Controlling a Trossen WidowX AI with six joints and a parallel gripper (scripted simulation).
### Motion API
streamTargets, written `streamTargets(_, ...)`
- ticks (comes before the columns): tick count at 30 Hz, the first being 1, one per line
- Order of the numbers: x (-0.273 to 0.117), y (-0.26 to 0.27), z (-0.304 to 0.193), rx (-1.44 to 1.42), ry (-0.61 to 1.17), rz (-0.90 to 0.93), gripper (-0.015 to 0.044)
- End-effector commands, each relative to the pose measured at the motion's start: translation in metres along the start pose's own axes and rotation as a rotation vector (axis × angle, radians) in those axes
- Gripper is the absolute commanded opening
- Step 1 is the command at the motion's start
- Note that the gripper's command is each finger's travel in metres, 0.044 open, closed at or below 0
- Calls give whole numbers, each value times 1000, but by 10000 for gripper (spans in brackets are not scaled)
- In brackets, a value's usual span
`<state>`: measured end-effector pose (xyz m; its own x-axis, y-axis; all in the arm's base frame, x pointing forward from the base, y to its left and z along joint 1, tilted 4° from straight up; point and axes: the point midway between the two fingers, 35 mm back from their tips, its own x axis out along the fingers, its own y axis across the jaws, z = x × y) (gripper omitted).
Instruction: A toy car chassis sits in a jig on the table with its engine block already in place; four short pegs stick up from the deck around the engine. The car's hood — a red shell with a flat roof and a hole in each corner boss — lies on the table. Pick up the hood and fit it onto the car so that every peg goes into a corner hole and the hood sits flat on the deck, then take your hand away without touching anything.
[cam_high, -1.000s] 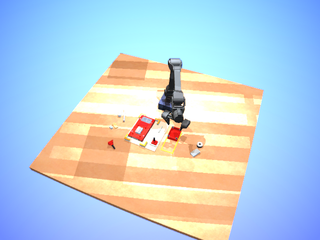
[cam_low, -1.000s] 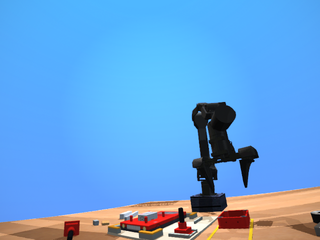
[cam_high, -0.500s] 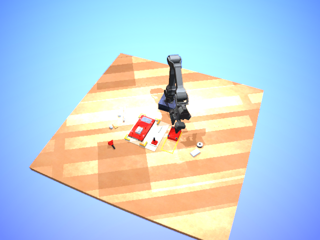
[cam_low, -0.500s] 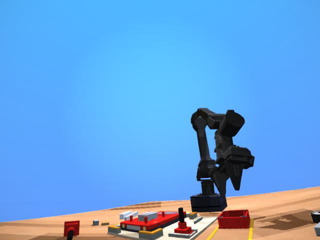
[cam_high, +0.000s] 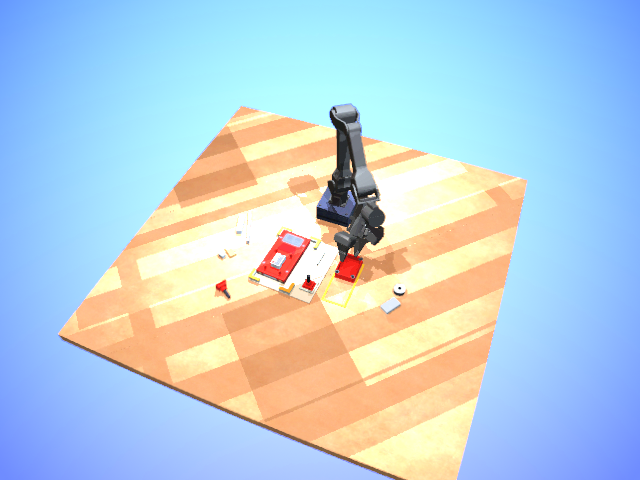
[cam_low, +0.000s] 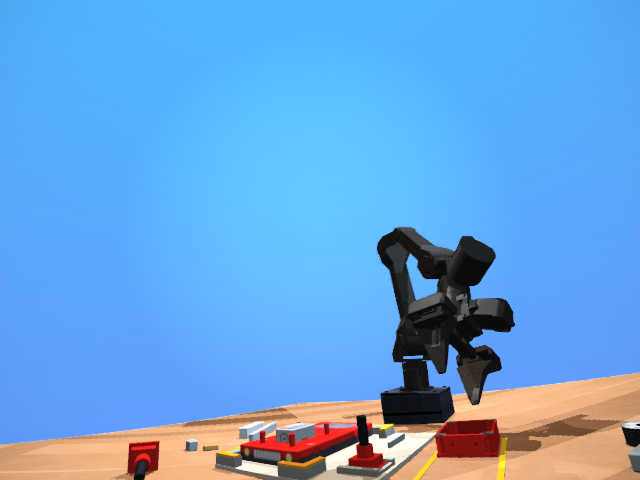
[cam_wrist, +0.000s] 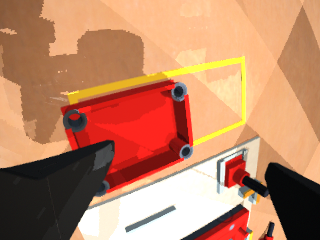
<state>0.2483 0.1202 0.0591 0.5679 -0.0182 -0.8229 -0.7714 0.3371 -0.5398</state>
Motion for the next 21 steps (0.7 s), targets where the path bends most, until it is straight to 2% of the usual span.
streamTargets(1,-8,5,-5,842,-186,-178,440)
streamTargets(9,-14,9,-12,1296,-337,-200,440)
streamTargets(21,-14,9,-12,1304,-339,-200,440)
